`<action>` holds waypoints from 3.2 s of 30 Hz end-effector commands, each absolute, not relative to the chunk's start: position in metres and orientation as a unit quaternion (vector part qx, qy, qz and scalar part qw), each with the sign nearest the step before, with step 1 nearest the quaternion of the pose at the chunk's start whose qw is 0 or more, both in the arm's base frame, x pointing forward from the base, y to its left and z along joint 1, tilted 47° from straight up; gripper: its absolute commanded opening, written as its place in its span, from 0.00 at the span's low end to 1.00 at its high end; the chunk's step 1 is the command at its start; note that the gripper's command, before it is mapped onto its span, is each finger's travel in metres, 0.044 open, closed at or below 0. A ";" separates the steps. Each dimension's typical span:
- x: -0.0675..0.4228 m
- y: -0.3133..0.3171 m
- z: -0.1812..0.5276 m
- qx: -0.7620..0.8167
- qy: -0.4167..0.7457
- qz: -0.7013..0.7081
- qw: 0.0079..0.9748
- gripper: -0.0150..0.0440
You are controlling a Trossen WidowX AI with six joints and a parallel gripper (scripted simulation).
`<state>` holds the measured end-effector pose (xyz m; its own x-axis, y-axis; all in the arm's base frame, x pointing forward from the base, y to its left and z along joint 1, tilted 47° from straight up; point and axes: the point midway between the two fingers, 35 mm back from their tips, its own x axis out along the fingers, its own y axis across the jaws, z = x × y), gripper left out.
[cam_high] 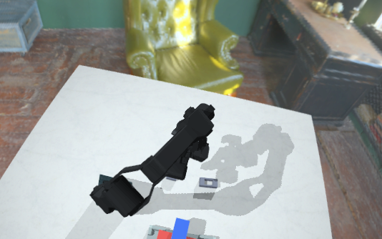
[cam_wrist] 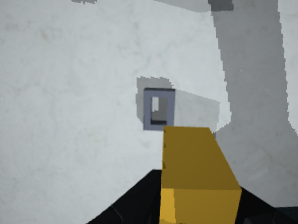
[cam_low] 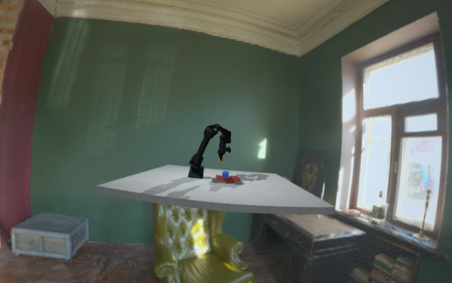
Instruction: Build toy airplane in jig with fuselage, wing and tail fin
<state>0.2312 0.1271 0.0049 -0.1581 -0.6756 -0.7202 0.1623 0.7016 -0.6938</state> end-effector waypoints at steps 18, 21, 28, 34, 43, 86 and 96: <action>0.264 0.095 0.027 -0.168 0.688 -0.325 0.627 0.25; 0.268 0.090 0.030 -0.165 0.688 -0.325 0.628 0.25; 0.279 0.076 0.038 -0.163 0.686 -0.323 0.631 0.25; 0.288 0.064 0.045 -0.164 0.684 -0.322 0.633 0.25; 0.298 0.046 0.056 -0.166 0.683 -0.319 0.636 0.25; 0.328 -0.062 0.121 -0.192 0.665 -0.343 0.635 0.25; 0.328 -0.088 0.137 -0.199 0.662 -0.354 0.630 0.25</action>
